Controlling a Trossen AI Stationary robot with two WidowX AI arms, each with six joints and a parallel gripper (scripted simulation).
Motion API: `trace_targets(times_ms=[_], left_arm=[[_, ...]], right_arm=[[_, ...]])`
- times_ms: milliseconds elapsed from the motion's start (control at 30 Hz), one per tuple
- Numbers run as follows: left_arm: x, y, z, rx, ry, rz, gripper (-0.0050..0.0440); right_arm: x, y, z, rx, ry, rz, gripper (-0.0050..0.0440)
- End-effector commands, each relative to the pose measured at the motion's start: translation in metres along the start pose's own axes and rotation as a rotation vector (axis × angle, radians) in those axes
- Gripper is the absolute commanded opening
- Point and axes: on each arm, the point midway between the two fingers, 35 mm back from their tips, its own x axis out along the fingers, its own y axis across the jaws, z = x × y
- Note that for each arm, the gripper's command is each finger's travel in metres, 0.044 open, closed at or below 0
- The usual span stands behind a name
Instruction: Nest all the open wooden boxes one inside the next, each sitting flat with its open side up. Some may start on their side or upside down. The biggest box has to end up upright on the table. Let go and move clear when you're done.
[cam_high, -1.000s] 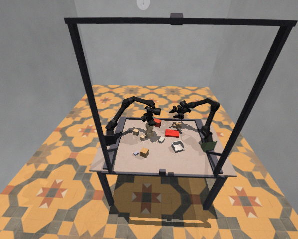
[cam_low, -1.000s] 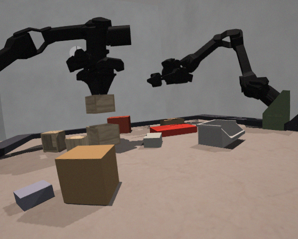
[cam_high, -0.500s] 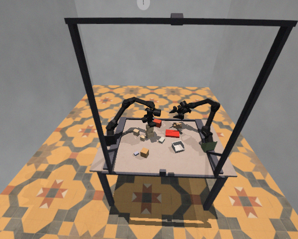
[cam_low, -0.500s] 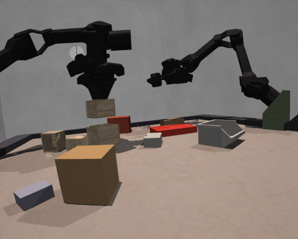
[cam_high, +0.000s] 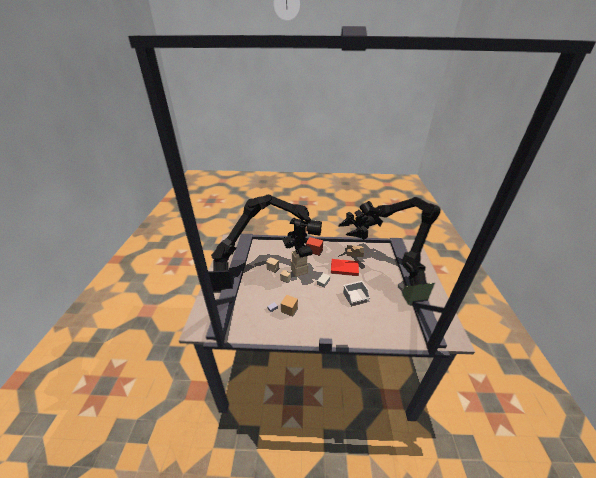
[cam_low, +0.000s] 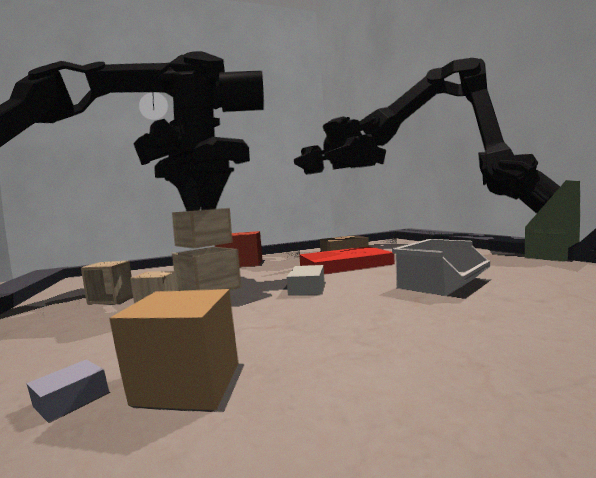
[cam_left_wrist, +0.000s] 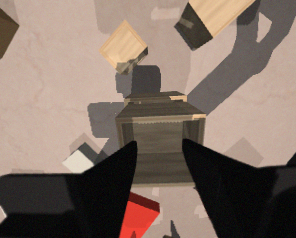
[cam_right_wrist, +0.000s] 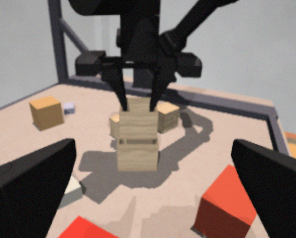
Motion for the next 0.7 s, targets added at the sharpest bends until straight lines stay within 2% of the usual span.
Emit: trace_targets(times_ms=[0, 667], left_arm=[[-0.004, -0.006, -0.002, -0.015, 0.020, 0.012, 0.0270], [0.008, -0.004, -0.002, -0.013, 0.022, 0.012, 0.0270]], right_arm=[[-0.004, -0.004, 0.007, -0.029, -0.006, -0.017, 0.0400], [-0.004, -0.004, 0.007, -0.029, -0.006, -0.017, 0.0400]])
